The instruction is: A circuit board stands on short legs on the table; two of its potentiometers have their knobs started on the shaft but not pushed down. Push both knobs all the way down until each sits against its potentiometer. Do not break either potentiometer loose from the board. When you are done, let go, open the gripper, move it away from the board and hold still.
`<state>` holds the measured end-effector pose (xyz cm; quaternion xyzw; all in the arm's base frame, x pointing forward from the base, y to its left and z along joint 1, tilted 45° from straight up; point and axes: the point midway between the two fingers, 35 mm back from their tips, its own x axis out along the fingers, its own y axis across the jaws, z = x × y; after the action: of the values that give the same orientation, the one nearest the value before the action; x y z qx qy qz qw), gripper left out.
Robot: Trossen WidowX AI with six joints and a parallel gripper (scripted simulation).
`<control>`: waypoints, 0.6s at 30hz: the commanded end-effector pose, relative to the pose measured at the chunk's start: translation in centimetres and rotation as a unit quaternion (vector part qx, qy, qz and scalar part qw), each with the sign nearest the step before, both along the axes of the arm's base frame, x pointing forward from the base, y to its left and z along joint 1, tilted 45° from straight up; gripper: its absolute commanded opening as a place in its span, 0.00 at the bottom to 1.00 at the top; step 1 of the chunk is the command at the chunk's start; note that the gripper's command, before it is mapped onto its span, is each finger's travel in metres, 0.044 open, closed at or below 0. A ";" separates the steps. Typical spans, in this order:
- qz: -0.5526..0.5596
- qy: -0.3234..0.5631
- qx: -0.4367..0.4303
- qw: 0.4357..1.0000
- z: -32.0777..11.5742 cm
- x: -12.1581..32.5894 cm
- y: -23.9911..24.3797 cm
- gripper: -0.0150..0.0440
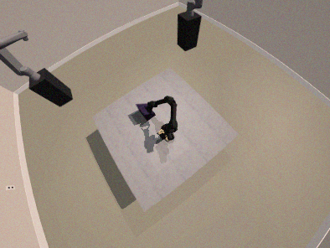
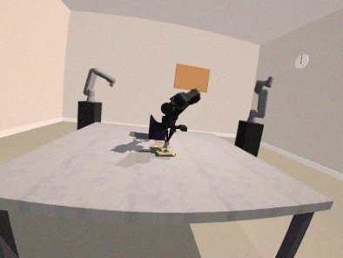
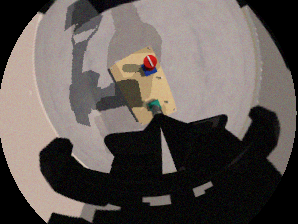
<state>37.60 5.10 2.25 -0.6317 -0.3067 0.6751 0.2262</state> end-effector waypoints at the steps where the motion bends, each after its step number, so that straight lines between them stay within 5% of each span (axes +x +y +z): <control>1: 0.002 -0.001 0.000 1.000 -0.2 0.0 0.4 0.25; 18: 0.002 -0.001 0.000 1.000 -0.3 0.0 0.5 0.25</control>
<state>37.57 5.13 2.19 -0.6325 -0.3055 0.6745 0.2272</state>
